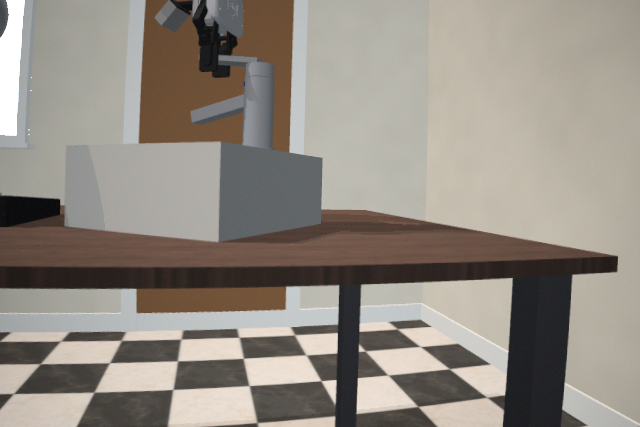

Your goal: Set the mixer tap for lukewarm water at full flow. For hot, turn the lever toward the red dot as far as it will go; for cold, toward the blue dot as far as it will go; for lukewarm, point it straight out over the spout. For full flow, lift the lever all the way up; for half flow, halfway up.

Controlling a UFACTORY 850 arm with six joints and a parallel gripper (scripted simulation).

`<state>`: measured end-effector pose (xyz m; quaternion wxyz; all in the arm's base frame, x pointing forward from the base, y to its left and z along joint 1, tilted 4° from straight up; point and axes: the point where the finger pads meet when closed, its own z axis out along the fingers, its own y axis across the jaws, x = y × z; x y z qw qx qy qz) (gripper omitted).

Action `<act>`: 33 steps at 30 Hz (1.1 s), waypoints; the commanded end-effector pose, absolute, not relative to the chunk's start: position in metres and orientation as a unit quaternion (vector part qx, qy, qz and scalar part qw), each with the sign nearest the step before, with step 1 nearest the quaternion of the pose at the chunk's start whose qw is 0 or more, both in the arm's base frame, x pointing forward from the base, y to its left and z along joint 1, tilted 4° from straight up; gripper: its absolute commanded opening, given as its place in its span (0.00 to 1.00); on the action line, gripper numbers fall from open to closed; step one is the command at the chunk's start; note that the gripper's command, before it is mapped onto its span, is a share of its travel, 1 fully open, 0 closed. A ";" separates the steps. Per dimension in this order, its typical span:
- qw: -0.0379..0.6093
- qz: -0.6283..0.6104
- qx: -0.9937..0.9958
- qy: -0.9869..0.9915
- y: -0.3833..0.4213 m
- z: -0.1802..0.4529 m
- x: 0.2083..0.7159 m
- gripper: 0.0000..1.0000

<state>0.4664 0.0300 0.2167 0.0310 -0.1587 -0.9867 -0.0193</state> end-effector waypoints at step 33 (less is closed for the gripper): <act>0.030 -0.019 -0.159 -0.987 0.026 0.239 0.479 0.00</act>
